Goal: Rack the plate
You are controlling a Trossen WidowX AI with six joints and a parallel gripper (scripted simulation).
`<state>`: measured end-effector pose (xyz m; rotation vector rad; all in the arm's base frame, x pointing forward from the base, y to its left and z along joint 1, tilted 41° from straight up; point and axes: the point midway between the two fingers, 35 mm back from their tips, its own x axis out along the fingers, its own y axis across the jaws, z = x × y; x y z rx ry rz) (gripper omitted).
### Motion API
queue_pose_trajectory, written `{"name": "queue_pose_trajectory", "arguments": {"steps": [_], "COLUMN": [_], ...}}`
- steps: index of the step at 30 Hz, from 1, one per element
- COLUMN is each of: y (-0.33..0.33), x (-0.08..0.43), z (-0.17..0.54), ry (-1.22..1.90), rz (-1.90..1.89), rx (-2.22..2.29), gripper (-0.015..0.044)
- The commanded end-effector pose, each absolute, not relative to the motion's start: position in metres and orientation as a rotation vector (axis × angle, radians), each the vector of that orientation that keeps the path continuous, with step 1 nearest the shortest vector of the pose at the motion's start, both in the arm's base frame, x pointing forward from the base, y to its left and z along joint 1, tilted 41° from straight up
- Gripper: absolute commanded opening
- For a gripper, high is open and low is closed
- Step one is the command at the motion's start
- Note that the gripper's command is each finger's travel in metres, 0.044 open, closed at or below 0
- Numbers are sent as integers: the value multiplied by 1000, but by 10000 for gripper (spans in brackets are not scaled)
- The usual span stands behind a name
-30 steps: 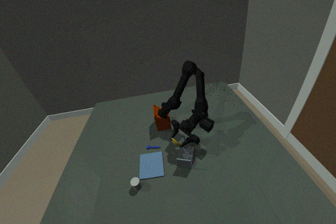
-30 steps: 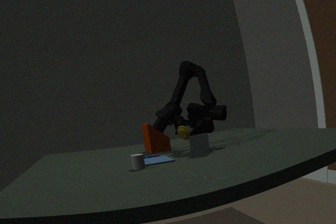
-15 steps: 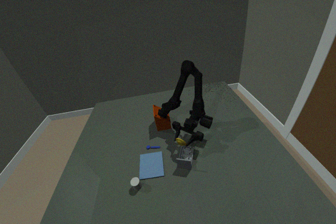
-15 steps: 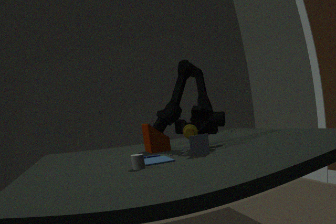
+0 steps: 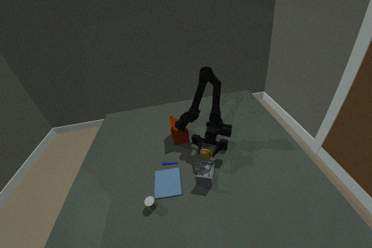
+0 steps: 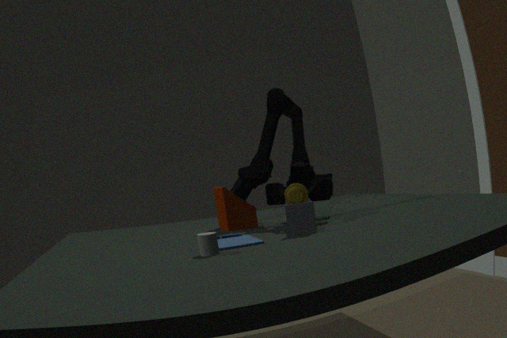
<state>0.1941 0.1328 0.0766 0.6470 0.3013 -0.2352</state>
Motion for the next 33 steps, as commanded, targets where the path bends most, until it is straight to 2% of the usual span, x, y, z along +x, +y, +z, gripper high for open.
{"name": "queue_pose_trajectory", "arguments": {"steps": [1, 33], "y": [134, 150], "x": [187, 198], "z": [84, 59], "ry": [228, 209], "rz": [-192, -175], "rx": [681, 698], "gripper": [0, 0]}}
